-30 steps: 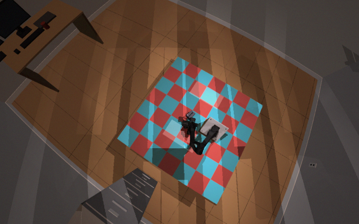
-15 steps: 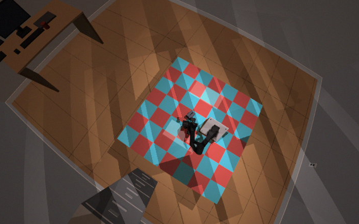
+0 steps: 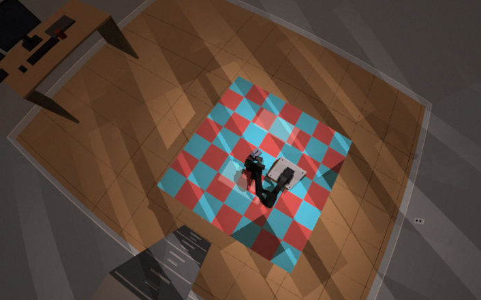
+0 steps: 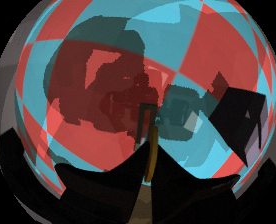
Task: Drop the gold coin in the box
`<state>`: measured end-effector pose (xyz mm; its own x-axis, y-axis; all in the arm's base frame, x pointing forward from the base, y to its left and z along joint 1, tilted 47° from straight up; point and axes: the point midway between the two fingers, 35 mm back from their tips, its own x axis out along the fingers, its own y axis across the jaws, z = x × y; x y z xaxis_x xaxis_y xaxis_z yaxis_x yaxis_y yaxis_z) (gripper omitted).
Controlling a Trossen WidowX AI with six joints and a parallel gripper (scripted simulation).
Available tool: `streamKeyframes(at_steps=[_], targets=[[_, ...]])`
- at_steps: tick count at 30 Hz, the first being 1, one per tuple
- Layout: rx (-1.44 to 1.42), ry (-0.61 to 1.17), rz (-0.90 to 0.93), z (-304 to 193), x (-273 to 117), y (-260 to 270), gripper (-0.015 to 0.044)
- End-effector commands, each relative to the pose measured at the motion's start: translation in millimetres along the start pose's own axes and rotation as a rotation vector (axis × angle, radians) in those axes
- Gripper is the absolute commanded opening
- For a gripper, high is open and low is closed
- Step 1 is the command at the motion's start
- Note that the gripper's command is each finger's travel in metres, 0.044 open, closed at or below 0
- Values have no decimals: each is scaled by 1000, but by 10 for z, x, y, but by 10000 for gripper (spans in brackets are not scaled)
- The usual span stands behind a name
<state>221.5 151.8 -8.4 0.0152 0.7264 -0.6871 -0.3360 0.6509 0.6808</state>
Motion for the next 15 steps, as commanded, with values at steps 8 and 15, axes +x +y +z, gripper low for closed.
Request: streamKeyframes(at_steps=[8,15], targets=[[-8,-2,1,27,-272,-9,0],[-8,-3,2,19,-449,-1,0]])
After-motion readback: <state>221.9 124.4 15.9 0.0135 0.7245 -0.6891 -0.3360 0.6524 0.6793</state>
